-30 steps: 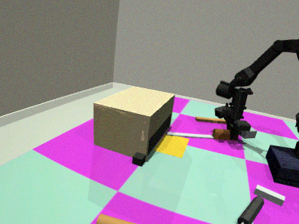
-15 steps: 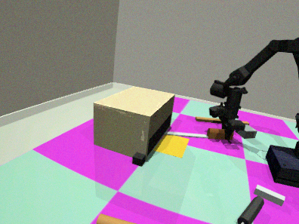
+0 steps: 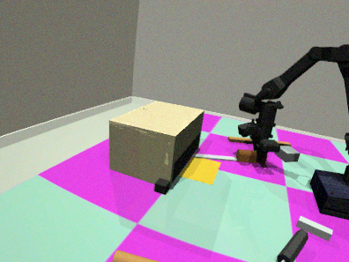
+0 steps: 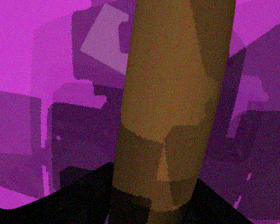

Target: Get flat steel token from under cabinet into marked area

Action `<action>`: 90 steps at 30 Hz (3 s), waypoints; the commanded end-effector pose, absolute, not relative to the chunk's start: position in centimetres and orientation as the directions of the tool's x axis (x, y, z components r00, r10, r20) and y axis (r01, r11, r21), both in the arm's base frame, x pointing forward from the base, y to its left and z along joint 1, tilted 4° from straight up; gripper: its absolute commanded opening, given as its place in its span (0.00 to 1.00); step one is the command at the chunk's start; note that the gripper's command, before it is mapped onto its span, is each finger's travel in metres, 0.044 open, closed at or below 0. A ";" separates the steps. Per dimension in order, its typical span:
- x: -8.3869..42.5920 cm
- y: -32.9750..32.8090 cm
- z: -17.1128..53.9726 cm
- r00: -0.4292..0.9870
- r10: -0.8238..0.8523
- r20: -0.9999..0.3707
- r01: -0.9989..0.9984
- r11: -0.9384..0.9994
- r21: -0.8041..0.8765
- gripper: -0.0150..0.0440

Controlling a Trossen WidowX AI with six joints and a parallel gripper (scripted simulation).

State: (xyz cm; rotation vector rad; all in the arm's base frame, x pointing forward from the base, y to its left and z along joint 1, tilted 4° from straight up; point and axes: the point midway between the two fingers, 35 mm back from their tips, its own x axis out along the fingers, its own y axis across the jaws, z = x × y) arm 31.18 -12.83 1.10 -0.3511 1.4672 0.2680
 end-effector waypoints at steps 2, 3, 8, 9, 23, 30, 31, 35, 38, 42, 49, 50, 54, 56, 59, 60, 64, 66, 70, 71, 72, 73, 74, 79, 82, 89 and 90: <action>32.1 -12.5 1.2 0.091 -0.036 -0.995 -0.383 0.921 -0.069 0.25; 32.2 -12.4 1.2 0.091 -0.036 -0.995 -0.383 0.921 -0.069 0.25; 32.8 -12.1 1.3 0.092 -0.036 -0.995 -0.383 0.921 -0.069 0.25; 33.0 -12.1 1.3 0.092 -0.036 -0.995 -0.383 0.921 -0.069 0.25; 34.7 -11.4 1.4 0.093 -0.035 -0.995 -0.382 0.921 -0.069 0.25; 35.5 -11.0 1.5 0.094 -0.035 -0.995 -0.382 0.921 -0.069 0.25; 35.6 -11.0 1.5 0.094 -0.035 -0.995 -0.382 0.921 -0.069 0.25; 36.0 -10.8 1.6 0.095 -0.035 -0.995 -0.382 0.921 -0.069 0.25; 36.4 -10.6 1.6 0.095 -0.035 -0.995 -0.382 0.921 -0.069 0.25; 36.8 -10.4 1.7 0.095 -0.035 -0.995 -0.382 0.921 -0.069 0.25; 37.6 -10.1 1.7 0.096 -0.034 -0.995 -0.382 0.922 -0.069 0.25; 37.7 -10.1 1.7 0.096 -0.034 -0.995 -0.382 0.922 -0.069 0.25; 38.1 -9.8 1.8 0.096 -0.034 -0.995 -0.382 0.922 -0.068 0.25; 38.3 -9.7 1.8 0.096 -0.034 -0.995 -0.382 0.922 -0.068 0.25; 38.5 -9.6 1.8 0.097 -0.034 -0.995 -0.382 0.922 -0.068 0.25; 38.5 -9.6 1.8 0.097 -0.034 -0.995 -0.382 0.922 -0.068 0.25; 38.4 -9.3 1.7 0.097 -0.034 -0.995 -0.382 0.922 -0.068 0.25; 38.4 -9.1 1.7 0.096 -0.033 -0.995 -0.382 0.922 -0.068 0.25; 38.1 -8.6 1.6 0.096 -0.033 -0.995 -0.382 0.922 -0.068 0.25; 38.1 -8.5 1.6 0.096 -0.033 -0.995 -0.382 0.922 -0.067 0.25; 38.0 -8.4 1.6 0.096 -0.033 -0.995 -0.382 0.922 -0.067 0.25; 38.0 -8.3 1.6 0.096 -0.033 -0.995 -0.382 0.922 -0.067 0.25; 37.9 -8.1 1.6 0.096 -0.033 -0.995 -0.382 0.922 -0.067 0.25; 37.7 -7.6 1.5 0.096 -0.032 -0.995 -0.382 0.922 -0.067 0.25; 37.6 -7.3 1.5 0.096 -0.032 -0.995 -0.382 0.922 -0.066 0.25; 37.3 -6.5 1.5 0.096 -0.031 -0.995 -0.382 0.922 -0.066 0.25; 37.2 -6.4 1.4 0.096 -0.031 -0.995 -0.382 0.922 -0.066 0.25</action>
